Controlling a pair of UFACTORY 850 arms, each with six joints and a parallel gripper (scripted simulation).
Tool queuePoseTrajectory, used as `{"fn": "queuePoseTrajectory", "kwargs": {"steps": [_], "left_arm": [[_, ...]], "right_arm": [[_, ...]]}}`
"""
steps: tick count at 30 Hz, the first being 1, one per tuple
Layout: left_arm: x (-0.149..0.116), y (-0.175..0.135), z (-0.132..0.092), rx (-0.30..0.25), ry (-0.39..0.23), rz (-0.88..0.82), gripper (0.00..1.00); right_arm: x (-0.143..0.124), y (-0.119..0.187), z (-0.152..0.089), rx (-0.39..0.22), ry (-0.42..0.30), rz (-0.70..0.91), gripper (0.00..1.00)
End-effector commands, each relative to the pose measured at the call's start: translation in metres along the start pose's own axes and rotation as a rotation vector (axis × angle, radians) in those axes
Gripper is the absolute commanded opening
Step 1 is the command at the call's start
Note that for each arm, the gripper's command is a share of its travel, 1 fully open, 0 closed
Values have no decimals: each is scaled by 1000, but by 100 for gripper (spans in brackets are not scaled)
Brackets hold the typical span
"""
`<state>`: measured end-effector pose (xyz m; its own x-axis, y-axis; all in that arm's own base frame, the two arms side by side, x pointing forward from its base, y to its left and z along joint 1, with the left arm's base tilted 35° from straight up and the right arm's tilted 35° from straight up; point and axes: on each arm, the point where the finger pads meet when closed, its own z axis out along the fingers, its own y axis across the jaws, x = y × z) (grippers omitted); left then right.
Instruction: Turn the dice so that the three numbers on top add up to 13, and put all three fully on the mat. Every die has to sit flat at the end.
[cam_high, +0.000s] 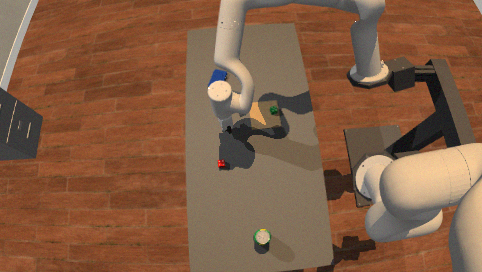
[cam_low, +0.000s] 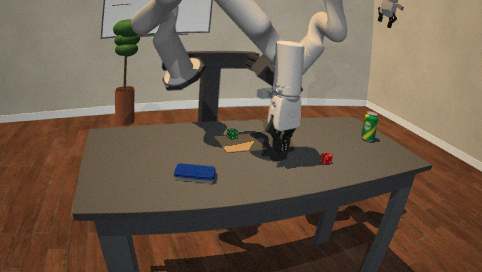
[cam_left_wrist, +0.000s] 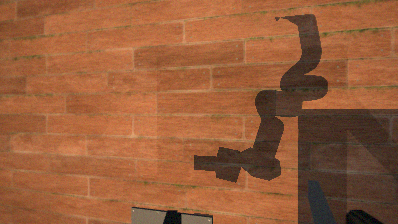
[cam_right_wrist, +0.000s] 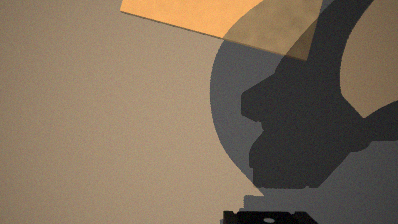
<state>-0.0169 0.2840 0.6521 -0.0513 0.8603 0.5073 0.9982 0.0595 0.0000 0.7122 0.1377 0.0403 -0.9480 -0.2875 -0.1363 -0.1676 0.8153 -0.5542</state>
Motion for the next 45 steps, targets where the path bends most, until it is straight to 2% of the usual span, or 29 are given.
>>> {"fn": "queuePoseTrajectory", "kwargs": {"steps": [1,9,22,26,30,34,36,45], "left_arm": [[0,0,-1,0,2,0,100],[0,0,-1,0,2,0,100],[0,0,-1,0,2,0,100],[0,0,-1,0,2,0,100],[0,0,-1,0,2,0,100],[0,0,-1,0,2,0,100],[0,0,-1,0,2,0,100],[0,0,-1,0,2,0,100]], "right_arm": [[0,0,-16,0,-1,0,28],[0,0,-51,0,-1,0,28],[0,0,-53,0,-1,1,28],[7,-1,-53,3,-2,5,28],[29,-1,-53,10,-5,16,28],[65,-3,-54,15,-8,32,28],[65,-3,-54,15,-8,32,28],[160,-7,-57,6,-5,63,28]]}}
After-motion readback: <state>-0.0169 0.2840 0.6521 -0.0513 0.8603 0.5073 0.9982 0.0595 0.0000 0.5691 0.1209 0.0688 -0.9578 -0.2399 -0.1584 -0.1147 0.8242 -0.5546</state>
